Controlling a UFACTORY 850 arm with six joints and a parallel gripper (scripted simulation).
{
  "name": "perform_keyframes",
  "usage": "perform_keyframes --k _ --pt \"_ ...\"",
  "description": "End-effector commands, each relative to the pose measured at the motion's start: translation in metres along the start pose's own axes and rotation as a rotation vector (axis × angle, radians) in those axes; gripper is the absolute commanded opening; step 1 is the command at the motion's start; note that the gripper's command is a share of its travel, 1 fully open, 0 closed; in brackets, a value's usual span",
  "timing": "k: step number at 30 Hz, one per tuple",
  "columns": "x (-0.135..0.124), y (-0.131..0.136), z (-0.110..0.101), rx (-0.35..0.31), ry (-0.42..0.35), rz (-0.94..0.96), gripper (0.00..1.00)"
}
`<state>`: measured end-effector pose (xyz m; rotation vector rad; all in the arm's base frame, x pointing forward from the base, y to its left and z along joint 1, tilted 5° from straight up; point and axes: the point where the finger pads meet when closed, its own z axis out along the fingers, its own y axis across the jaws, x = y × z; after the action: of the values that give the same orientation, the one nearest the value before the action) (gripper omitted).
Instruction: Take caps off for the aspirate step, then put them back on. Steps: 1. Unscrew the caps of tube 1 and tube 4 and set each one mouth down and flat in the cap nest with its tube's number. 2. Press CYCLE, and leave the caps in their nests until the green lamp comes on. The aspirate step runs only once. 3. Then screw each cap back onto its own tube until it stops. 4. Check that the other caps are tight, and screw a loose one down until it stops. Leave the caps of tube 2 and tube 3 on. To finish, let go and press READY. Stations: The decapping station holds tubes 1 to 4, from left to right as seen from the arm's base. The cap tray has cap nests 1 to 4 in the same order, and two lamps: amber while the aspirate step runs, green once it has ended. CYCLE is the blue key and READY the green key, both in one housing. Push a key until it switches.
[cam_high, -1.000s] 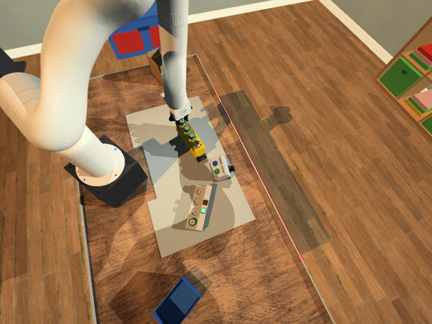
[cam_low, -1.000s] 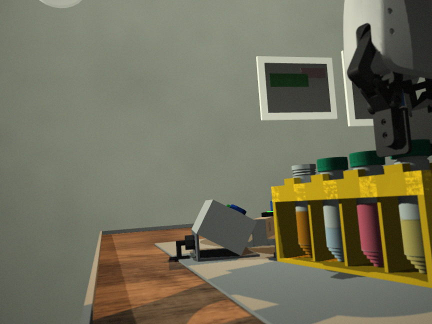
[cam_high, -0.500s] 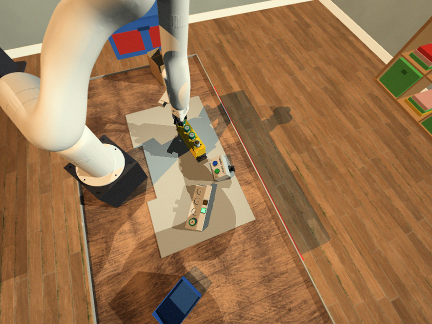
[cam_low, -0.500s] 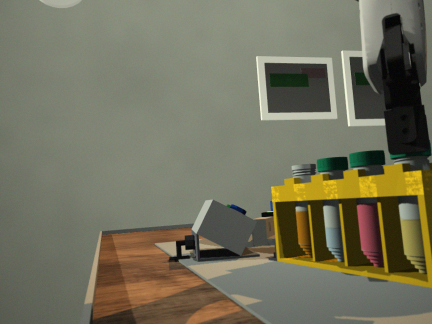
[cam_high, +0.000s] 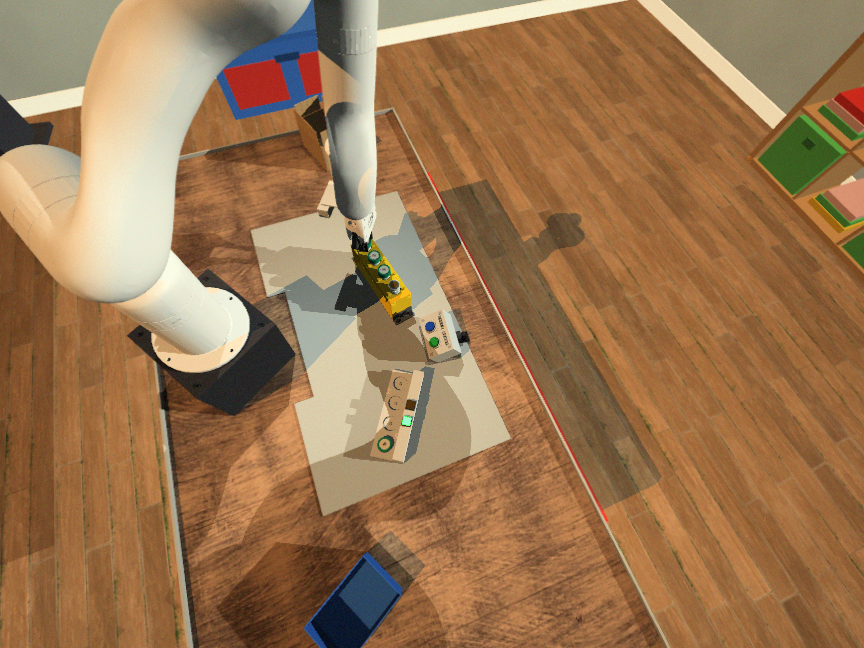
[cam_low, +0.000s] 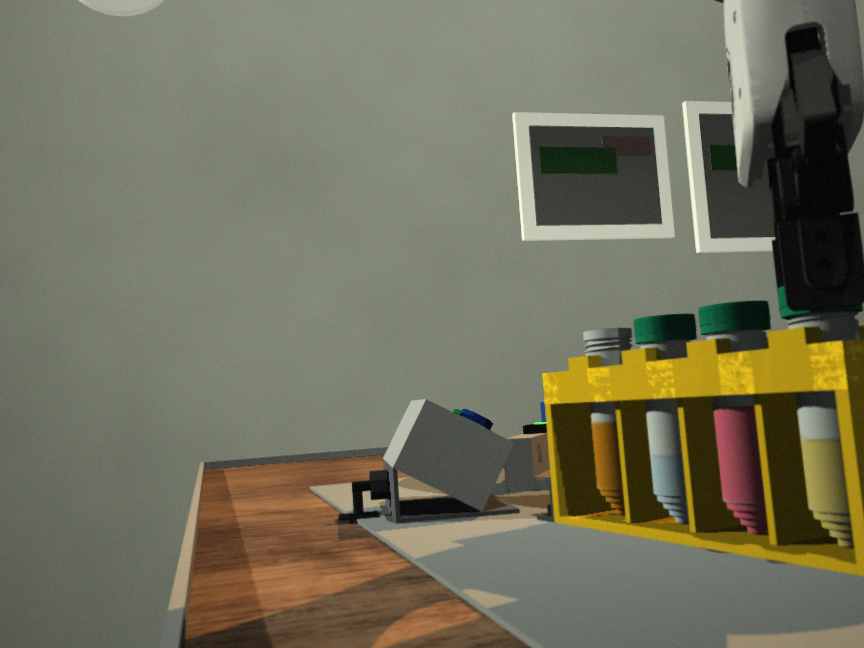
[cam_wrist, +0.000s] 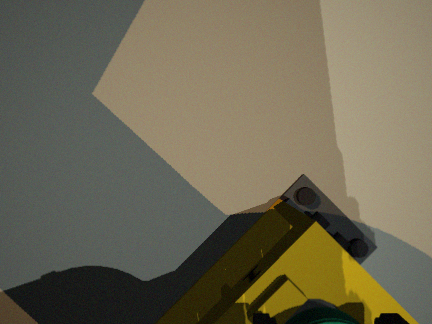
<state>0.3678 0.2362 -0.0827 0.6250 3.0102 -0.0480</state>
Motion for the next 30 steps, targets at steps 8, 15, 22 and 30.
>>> perform_keyframes --k 8,15,22,30 --pt "-0.0005 0.0006 -0.0004 0.019 -0.007 -0.002 0.00" --pt "-0.0006 0.0007 -0.0003 0.017 -0.010 0.348 0.00" --pt "-0.0006 0.0007 0.0000 0.016 -0.013 0.695 0.00" --pt "-0.0006 0.0007 0.0002 0.014 -0.015 0.998 0.00"
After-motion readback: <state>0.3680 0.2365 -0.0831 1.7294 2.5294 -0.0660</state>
